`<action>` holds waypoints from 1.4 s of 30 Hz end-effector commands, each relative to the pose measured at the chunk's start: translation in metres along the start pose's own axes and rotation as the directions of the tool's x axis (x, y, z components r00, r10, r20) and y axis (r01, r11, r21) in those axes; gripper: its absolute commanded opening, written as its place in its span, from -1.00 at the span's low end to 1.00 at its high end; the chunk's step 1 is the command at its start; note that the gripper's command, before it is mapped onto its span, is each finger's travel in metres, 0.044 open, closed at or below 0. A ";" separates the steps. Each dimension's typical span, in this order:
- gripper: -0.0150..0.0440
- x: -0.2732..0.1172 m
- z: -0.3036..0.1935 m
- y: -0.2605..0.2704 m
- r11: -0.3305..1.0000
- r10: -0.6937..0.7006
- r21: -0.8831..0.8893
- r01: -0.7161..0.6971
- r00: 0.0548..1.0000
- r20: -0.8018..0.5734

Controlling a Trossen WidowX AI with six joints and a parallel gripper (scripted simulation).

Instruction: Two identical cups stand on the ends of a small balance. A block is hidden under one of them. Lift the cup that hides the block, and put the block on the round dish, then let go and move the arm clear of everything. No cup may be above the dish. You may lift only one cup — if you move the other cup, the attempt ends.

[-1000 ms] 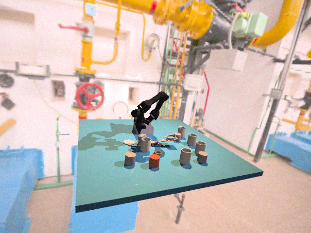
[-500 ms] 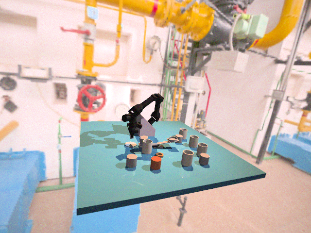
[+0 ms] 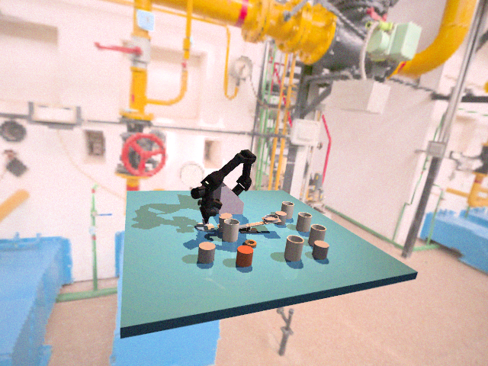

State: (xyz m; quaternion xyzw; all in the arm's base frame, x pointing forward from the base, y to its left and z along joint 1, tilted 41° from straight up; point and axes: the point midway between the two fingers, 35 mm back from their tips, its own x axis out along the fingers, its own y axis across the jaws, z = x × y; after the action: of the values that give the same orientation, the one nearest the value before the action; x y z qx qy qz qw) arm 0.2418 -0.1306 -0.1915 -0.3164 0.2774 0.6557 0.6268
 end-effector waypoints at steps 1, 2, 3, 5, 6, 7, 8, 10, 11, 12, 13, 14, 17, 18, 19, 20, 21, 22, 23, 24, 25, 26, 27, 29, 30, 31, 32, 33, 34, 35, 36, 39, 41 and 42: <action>-0.49 0.005 0.000 -0.001 1.000 -0.004 0.005 0.004 1.000 0.001; -0.49 0.007 0.000 -0.001 1.000 -0.004 0.005 0.004 1.000 0.001; -0.49 0.008 0.000 -0.001 1.000 -0.004 0.005 0.004 1.000 0.001; -0.49 0.012 0.000 -0.001 1.000 -0.004 0.004 0.004 1.000 0.001; -0.49 0.013 0.000 -0.001 1.000 -0.004 0.004 0.004 1.000 0.001; -0.49 0.015 0.001 -0.001 1.000 -0.004 0.004 0.004 1.000 0.001; -0.49 0.016 0.001 -0.001 1.000 -0.004 0.004 0.004 1.000 0.001; -0.49 0.019 0.001 -0.001 1.000 -0.004 0.004 0.004 1.000 0.001; -0.40 0.014 0.000 0.000 1.000 0.001 0.000 -0.001 1.000 0.001; -0.31 0.014 0.000 0.000 1.000 0.001 0.000 -0.001 1.000 0.001; -0.22 0.014 0.000 0.000 1.000 0.001 0.000 -0.001 1.000 0.001; -0.14 0.014 0.000 0.000 1.000 0.001 0.000 -0.001 1.000 0.001; 0.13 0.014 0.000 0.000 1.000 0.001 0.000 -0.001 1.000 0.001; 0.22 0.014 0.000 0.000 1.000 0.001 0.000 -0.001 1.000 0.001; 0.31 0.014 0.000 0.000 1.000 0.001 0.000 -0.001 1.000 0.001; 0.40 0.014 0.000 0.000 1.000 0.001 0.000 -0.001 1.000 0.001; 0.49 0.014 0.000 0.000 1.000 0.001 0.000 -0.001 1.000 0.001; 0.58 0.014 0.000 0.000 1.000 0.001 0.000 -0.001 1.000 0.001; 0.67 0.014 0.000 0.000 1.000 0.001 0.000 -0.001 1.000 0.001; 0.75 0.014 0.000 0.000 1.000 0.001 0.000 -0.001 1.000 0.001; 0.84 0.014 0.000 0.000 1.000 0.001 0.000 -0.001 1.000 0.001; 0.93 0.012 0.000 0.000 1.000 0.001 0.000 -0.001 1.000 0.001; 1.00 0.005 0.000 -0.001 1.000 0.000 0.001 0.000 1.000 0.000; 1.00 -0.022 -0.001 -0.001 1.000 -0.002 0.003 0.002 1.000 -0.001; 1.00 -0.034 0.000 -0.001 1.000 -0.003 0.004 0.003 1.000 -0.001; 1.00 -0.041 0.000 0.000 1.000 -0.003 0.005 0.003 1.000 -0.001; 1.00 -0.044 0.000 0.000 1.000 -0.003 0.005 0.003 1.000 -0.001; 1.00 -0.044 0.000 0.000 1.000 -0.003 0.005 0.003 1.000 -0.001; 1.00 -0.044 0.000 0.000 1.000 -0.003 0.005 0.003 1.000 -0.001; 1.00 -0.044 0.000 0.000 1.000 -0.003 0.005 0.003 1.000 -0.001; 1.00 -0.046 0.000 0.000 1.000 -0.004 0.005 0.004 1.000 -0.001; 1.00 -0.078 0.000 0.001 1.000 -0.009 0.010 0.009 1.000 -0.004; 1.00 -0.088 0.001 0.002 1.000 -0.010 0.011 0.010 1.000 -0.004; 1.00 -0.088 0.001 0.002 1.000 -0.010 0.011 0.010 1.000 -0.004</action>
State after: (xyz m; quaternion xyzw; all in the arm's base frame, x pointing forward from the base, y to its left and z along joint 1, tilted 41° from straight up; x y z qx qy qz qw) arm 0.2396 -0.1740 -0.1369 -0.3071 0.2803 0.6542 0.6318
